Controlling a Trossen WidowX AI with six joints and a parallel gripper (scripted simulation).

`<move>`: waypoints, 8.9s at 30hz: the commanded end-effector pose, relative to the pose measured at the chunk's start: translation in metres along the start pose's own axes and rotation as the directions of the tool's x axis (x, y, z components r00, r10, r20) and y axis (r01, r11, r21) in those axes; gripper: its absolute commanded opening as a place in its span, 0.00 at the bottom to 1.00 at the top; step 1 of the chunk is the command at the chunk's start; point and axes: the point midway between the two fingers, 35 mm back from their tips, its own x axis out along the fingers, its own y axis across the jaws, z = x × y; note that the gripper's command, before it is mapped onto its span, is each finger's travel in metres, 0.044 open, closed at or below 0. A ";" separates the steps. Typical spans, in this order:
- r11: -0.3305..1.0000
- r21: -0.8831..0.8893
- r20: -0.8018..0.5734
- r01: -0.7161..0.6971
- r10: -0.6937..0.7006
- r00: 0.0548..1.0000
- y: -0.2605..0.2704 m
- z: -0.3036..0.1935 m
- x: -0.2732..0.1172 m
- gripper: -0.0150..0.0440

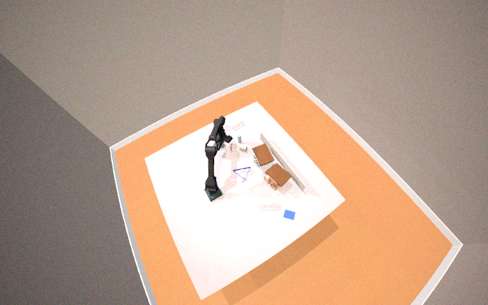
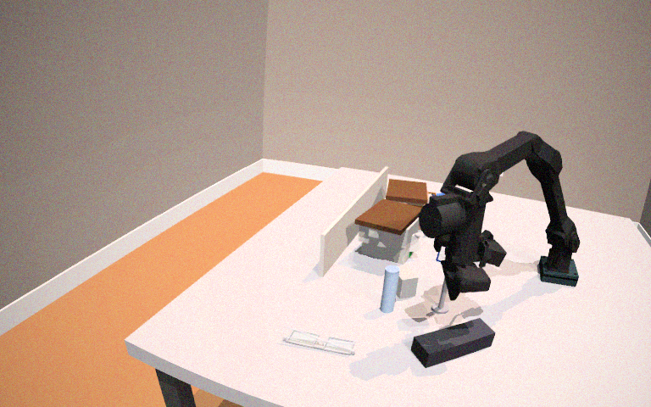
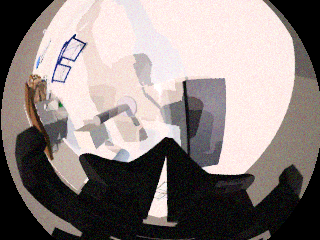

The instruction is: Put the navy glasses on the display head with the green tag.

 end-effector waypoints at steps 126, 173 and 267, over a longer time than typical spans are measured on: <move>1.000 0.006 -0.002 0.001 -0.001 1.000 -0.003 -0.002 0.003 0.30; 0.766 0.643 -0.014 0.001 0.011 1.000 0.226 0.100 -0.010 0.59; 0.709 0.705 0.010 -0.019 0.017 1.000 0.254 0.143 0.058 0.25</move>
